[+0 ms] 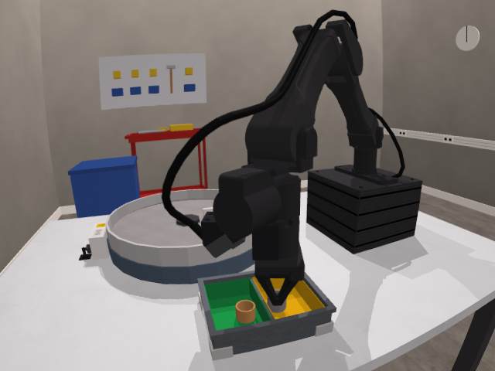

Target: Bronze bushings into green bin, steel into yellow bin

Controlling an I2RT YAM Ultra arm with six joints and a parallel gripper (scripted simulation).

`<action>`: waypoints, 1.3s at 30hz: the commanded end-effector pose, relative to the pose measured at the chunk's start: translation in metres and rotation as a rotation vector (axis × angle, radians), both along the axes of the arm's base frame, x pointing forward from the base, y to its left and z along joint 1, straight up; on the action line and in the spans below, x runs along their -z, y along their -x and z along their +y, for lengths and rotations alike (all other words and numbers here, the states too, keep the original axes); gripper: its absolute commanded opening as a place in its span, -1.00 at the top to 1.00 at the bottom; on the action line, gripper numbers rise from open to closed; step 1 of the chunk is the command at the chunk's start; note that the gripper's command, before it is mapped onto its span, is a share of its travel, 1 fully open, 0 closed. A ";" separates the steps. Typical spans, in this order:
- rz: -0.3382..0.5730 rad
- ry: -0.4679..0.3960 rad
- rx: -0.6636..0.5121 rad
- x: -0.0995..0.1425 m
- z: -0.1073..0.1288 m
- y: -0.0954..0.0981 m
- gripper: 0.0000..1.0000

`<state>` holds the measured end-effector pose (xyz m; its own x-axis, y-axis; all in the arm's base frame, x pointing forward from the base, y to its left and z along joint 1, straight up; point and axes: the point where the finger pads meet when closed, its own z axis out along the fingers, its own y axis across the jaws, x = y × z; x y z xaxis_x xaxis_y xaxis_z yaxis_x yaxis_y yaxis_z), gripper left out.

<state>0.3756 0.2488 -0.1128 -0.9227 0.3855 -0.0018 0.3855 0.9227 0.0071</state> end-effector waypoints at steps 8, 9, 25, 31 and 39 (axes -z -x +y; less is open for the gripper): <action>0.000 0.013 0.002 0.007 -0.004 0.002 1.00; 0.003 0.016 0.002 0.009 -0.005 0.004 1.00; -0.036 -0.010 0.003 -0.010 0.001 -0.009 1.00; -0.036 -0.010 0.003 -0.010 0.001 -0.009 1.00; -0.036 -0.010 0.003 -0.010 0.001 -0.009 1.00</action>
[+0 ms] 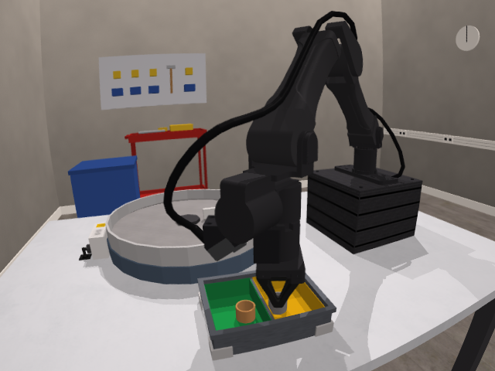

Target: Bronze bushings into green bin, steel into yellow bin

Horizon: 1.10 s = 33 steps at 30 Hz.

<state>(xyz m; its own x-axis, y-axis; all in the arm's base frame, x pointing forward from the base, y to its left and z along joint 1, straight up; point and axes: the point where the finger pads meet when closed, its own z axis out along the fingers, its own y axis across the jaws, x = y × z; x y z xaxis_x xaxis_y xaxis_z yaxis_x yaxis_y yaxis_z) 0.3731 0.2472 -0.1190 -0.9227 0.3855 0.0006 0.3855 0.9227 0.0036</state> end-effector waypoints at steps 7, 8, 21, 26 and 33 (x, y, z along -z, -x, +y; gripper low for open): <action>-0.040 -0.013 0.003 -0.016 0.003 -0.011 1.00; -0.040 -0.013 0.003 -0.016 0.003 -0.011 1.00; -0.030 -0.006 0.003 -0.002 0.002 -0.012 1.00; -0.042 -0.014 0.004 -0.009 0.004 -0.016 1.00; -0.040 -0.013 0.004 -0.009 0.003 -0.015 1.00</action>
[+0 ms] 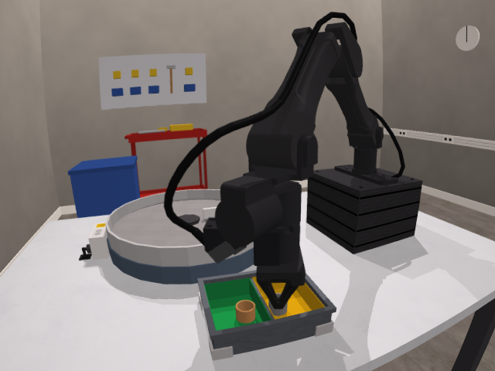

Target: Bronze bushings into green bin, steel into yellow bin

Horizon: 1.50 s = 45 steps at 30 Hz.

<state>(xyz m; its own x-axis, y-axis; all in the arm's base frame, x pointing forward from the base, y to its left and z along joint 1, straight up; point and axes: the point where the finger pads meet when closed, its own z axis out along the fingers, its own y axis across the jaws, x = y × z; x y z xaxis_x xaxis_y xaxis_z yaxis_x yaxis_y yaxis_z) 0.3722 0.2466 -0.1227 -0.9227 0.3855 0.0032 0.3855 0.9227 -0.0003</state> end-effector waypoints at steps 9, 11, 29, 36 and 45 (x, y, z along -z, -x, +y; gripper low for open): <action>-0.044 -0.015 0.004 -0.012 0.004 -0.016 1.00; -0.044 -0.015 0.004 -0.012 0.004 -0.016 1.00; -0.044 -0.015 0.004 -0.012 0.004 -0.016 1.00; -0.044 -0.015 0.004 -0.012 0.004 -0.016 0.74; -0.044 -0.015 0.004 -0.012 0.004 -0.016 0.74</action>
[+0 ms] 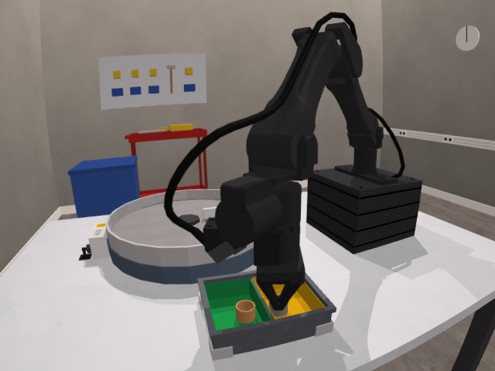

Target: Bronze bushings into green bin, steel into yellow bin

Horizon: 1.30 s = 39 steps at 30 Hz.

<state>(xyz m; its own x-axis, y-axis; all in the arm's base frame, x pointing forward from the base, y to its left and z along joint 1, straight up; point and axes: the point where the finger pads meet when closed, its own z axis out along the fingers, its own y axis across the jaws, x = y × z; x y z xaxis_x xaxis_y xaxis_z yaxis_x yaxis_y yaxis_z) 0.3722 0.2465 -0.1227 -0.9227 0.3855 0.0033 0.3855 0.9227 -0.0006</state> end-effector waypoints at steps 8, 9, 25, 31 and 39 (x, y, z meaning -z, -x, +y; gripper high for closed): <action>-0.044 -0.016 0.004 -0.012 0.004 -0.016 0.74; -0.044 -0.016 0.004 -0.012 0.004 -0.016 0.74; -0.045 -0.016 0.004 -0.016 0.004 -0.016 0.74; -0.047 -0.018 0.004 -0.030 0.004 -0.016 0.74; -0.047 -0.018 0.004 -0.053 0.004 -0.015 0.74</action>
